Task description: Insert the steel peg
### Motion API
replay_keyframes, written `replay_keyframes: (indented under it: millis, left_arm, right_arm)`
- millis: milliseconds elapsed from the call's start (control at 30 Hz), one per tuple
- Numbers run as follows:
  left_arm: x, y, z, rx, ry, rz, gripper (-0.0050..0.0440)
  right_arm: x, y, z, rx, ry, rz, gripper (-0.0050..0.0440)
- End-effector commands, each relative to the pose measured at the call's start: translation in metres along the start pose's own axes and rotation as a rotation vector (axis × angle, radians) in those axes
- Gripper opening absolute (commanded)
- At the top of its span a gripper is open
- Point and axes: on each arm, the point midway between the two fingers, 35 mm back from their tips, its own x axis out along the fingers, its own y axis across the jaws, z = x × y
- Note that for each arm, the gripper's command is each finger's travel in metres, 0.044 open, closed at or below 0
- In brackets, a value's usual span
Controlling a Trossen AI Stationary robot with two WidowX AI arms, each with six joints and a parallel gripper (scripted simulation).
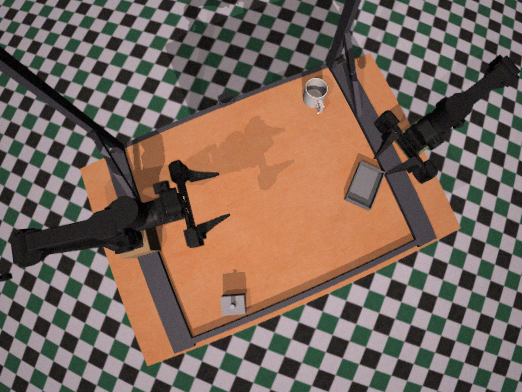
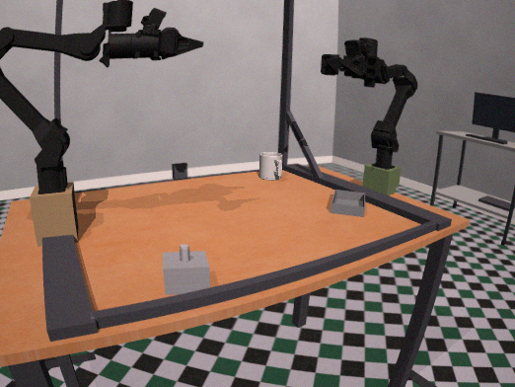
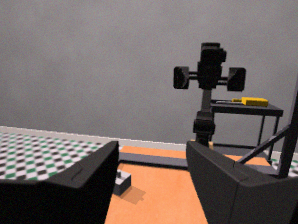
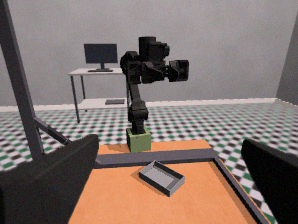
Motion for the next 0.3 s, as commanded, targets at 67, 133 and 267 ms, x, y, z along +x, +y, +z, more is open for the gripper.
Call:
replay_keyframes:
  millis: [67,133,267]
  left_arm:
    - [-0.0015,-0.0008,0.0066,0.001,-0.017,-0.004,0.0200]
    - [-0.0015,-0.0008,0.0066,0.001,-0.017,-0.004,0.0200]
    - [-0.0015,-0.0008,0.0066,0.001,-0.017,-0.004,0.0200]
  right_arm:
    - [0.0056,0.0106,0.0228,-0.027,-0.075,0.024,0.0440]
    - [0.0057,0.0106,0.0210,-0.027,-0.072,0.024,0.0440]
    - [0.0057,0.0106,0.0210,-0.027,-0.072,0.024,0.0440]
